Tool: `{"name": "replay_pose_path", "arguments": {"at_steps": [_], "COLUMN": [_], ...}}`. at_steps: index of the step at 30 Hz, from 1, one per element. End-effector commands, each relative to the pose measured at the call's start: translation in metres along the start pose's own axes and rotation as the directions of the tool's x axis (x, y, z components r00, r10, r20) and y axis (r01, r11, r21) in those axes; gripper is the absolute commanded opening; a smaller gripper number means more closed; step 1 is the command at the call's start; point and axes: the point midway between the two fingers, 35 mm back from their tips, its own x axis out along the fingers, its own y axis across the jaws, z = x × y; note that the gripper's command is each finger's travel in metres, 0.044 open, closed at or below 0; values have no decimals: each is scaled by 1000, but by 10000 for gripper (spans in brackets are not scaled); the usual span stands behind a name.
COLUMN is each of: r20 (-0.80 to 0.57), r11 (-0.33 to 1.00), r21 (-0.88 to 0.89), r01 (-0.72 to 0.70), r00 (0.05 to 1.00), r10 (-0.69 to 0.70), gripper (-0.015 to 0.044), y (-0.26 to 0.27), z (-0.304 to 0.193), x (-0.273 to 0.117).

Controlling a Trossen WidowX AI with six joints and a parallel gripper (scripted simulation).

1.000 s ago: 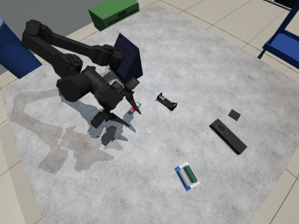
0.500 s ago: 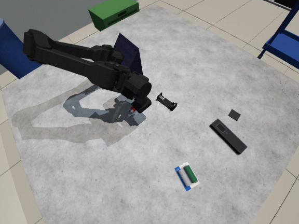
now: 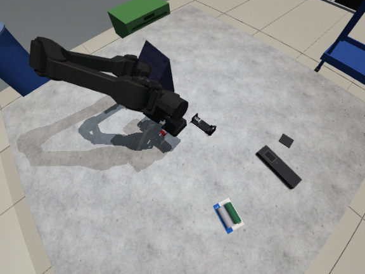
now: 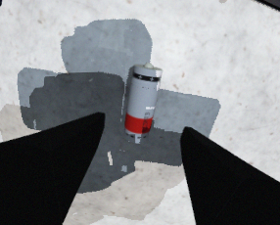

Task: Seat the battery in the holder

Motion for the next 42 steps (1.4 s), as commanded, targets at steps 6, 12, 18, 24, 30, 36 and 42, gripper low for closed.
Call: {"name": "replay_pose_path", "arguments": {"at_steps": [6,12,18,24,30,36,42], "r20": [-2,-3,-4,-6,-7,-7,-6], "r11": [1000,1000,1000,1000,1000,1000,1000], "r21": [-5,-5,-5,-4,-4,-4,-4], "r01": [-5,-5,-5,-6,-6,-6,-6], "r00": [1000,1000,1000,1000,1000,1000,1000], "r10": [5,5,5,6,6,6,6], "gripper": [234,234,234,234,155,76,72], "y": [1,1,1,2,2,2,2], "z": [0,0,-1,-1,-1,-1,-1], "x": [15,25,35,44,46,46,45]}}
